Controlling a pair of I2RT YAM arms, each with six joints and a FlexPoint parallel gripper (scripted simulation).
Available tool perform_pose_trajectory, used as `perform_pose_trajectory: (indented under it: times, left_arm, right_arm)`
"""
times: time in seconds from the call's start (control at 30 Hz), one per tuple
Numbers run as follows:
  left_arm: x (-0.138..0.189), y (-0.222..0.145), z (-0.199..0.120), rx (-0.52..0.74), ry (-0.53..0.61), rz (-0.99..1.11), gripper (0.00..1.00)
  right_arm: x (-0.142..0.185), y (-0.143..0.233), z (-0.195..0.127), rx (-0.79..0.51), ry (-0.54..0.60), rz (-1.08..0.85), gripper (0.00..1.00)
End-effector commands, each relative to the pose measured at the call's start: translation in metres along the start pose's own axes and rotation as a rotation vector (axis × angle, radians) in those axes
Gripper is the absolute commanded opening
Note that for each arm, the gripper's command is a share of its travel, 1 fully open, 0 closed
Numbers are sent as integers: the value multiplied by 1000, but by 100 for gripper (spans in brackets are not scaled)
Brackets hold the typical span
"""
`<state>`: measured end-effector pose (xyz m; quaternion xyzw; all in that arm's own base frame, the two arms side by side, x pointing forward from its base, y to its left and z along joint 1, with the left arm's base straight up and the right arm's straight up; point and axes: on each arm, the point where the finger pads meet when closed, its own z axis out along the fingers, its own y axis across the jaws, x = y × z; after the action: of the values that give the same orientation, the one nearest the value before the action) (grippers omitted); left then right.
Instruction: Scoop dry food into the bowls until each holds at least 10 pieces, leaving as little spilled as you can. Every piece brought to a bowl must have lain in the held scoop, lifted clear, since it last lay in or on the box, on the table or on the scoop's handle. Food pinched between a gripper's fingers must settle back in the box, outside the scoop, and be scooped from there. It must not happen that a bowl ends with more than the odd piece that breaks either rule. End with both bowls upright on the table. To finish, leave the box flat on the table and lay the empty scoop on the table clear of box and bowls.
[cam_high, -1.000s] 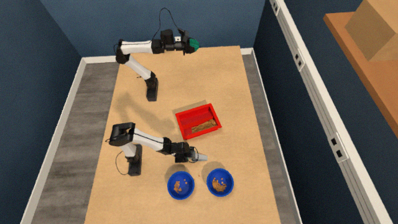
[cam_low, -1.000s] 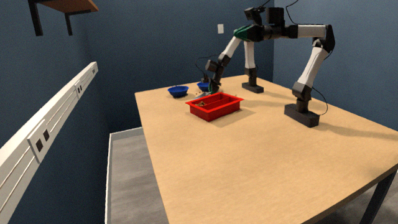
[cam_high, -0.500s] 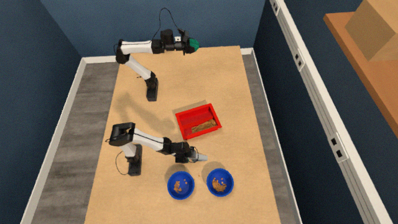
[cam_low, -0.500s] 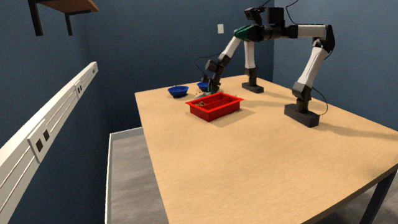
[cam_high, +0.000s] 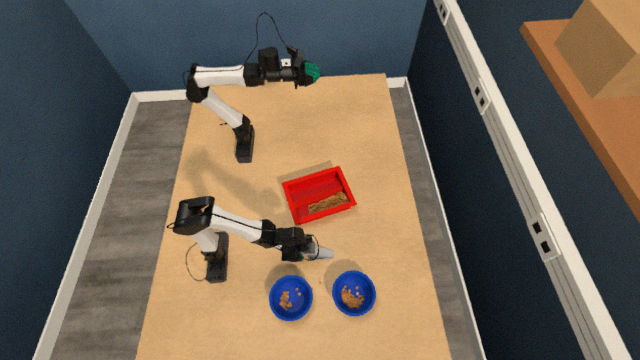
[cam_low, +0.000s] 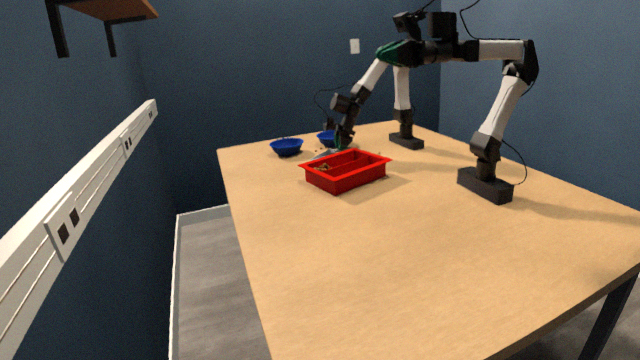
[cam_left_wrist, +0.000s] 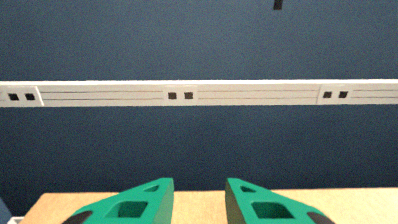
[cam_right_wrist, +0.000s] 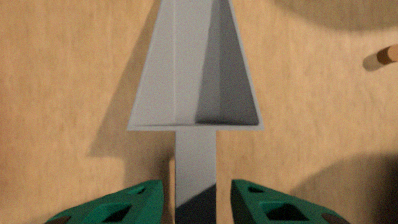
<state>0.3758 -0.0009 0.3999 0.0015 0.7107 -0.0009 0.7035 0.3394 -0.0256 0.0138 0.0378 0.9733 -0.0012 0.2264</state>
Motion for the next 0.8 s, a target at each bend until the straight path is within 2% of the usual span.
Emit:
perform_pose_trajectory:
  times: [0.0,0.07,0.13,0.17,0.43,0.47,0.53,0.77]
  left_arm:
    - [-8,3,-2,-12,-15,-6,28]
    - [-8,3,-2,-12,-15,-6,28]
    - [-8,3,-2,-12,-15,-6,28]
    - [-8,3,-2,-12,-15,-6,28]
    - [-8,3,-2,-12,-15,-6,28]
    - [-8,3,-2,-12,-15,-6,28]
    - [-8,3,-2,-12,-15,-6,28]
    - [-8,3,-2,-12,-15,-6,28]
  right_arm:
    - [-14,1,-22,-9,-14,-4,35]
    - [-28,1,-26,-9,-63,-5,35]
    - [-28,1,-26,-9,-63,-5,35]
    - [-21,1,-33,-4,-18,-3,35]
    - [-34,1,-62,-9,-20,-4,35]
    - [-36,1,-53,-9,-37,-5,35]
    - [-18,1,-46,-9,2,-4,35]
    - [-31,1,-48,-9,-28,-4,35]
